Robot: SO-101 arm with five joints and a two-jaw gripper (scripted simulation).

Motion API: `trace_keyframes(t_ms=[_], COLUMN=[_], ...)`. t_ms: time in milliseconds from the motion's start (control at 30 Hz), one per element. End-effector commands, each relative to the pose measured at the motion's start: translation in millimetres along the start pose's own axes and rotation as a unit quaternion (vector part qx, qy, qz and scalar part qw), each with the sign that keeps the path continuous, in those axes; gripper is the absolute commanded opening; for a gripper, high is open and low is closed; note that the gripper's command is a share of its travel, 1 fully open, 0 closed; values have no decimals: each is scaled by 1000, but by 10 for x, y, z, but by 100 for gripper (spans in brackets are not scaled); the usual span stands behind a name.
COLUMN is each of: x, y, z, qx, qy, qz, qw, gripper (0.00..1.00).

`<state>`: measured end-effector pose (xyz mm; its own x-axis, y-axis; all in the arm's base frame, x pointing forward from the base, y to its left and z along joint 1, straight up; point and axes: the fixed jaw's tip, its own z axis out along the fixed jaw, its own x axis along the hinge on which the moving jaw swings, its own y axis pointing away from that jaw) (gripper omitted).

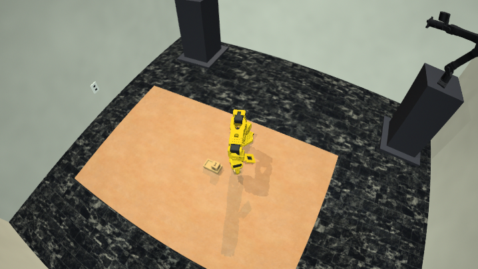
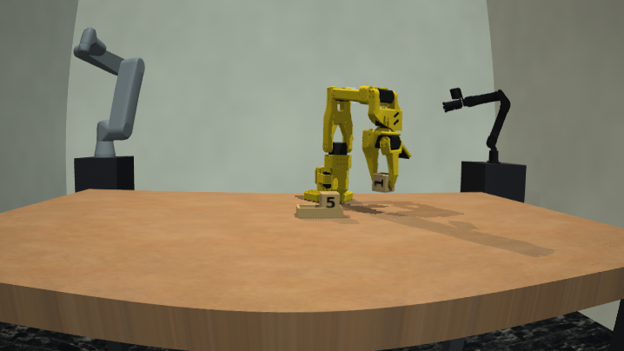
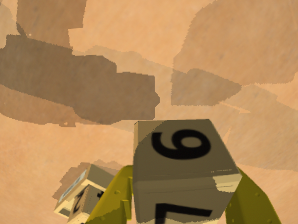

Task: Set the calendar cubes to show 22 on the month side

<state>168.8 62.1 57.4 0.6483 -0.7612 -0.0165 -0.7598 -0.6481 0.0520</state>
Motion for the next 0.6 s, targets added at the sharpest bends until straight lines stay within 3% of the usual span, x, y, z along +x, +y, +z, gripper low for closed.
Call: trace_keyframes(t_ms=[0,333,567], x=[265,818,966], y=[28,453,640], z=[-128,-115,-107], qx=[37,37,36], qy=[11,8,7], qz=[70,253,314], qw=[997,967,949], gripper=[0,0,0])
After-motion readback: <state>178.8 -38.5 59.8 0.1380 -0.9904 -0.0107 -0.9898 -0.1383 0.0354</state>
